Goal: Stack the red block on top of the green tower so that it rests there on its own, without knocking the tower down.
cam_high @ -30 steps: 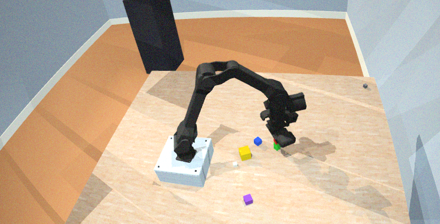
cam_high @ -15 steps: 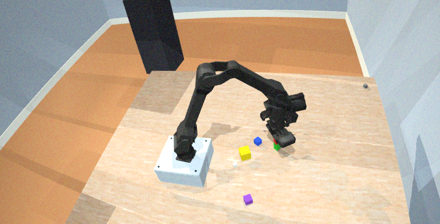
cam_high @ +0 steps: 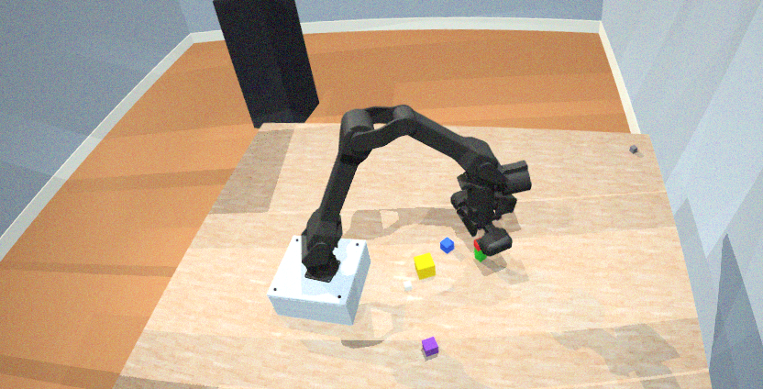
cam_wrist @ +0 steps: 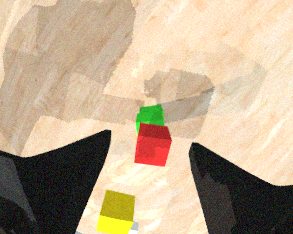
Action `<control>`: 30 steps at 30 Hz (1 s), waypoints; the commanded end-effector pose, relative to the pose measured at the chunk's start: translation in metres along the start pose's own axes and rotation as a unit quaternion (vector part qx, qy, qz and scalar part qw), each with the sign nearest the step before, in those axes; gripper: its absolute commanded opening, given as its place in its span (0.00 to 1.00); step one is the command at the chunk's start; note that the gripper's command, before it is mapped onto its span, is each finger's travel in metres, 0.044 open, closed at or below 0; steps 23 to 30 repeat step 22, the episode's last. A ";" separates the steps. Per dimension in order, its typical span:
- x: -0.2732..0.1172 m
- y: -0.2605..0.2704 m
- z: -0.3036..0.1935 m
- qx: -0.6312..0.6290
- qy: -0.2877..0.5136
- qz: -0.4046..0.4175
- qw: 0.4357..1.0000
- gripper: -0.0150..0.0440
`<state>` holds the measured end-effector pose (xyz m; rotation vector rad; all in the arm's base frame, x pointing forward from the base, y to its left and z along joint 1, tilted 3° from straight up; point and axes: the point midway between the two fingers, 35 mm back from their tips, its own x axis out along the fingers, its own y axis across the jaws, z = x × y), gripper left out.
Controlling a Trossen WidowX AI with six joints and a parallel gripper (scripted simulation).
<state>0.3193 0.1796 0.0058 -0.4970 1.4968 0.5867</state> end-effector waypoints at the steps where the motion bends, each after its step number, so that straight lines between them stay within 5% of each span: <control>1: 0.000 0.000 0.000 0.000 0.000 0.000 1.000 0.88; 4: 0.000 0.000 0.000 0.000 0.000 0.000 1.000 1.00; 30: 0.000 0.000 0.000 0.000 0.000 0.000 1.000 1.00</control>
